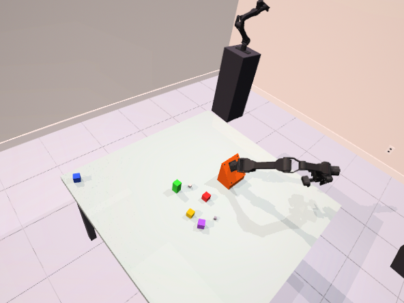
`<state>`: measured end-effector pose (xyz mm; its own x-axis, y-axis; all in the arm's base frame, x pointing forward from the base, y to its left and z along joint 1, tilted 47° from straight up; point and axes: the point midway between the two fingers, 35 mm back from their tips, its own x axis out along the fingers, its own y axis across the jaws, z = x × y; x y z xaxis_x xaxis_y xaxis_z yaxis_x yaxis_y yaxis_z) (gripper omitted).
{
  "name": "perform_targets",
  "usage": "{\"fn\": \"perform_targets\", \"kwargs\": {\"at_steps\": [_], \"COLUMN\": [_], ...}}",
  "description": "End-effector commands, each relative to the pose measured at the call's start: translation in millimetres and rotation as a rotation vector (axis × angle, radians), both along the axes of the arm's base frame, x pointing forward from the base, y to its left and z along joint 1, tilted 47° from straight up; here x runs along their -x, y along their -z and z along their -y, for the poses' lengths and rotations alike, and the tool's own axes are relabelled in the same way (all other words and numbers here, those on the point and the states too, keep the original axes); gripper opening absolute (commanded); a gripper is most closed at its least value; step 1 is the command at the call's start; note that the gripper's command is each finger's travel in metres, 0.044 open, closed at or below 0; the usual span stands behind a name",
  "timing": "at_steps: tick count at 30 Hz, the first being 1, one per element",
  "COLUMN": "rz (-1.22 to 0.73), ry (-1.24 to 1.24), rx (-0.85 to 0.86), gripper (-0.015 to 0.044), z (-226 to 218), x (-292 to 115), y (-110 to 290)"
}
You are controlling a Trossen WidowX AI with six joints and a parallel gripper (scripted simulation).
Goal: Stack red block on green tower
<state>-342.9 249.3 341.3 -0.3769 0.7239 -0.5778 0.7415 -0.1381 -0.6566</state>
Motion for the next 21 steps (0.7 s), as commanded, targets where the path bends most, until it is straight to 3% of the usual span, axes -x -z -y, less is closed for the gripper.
{"fn": "perform_targets", "kwargs": {"at_steps": [1, 8, 21], "rz": [-0.001, -0.081, -0.299], "ry": [0.002, 0.130, 0.473], "rx": [0.001, 0.026, 0.023], "gripper": [0.0426, 0.0440, 0.0440], "z": [-0.6, -30.9, -110.5], "x": [-0.4, -26.0, -125.1], "y": [0.0, -1.8, -16.2]}}
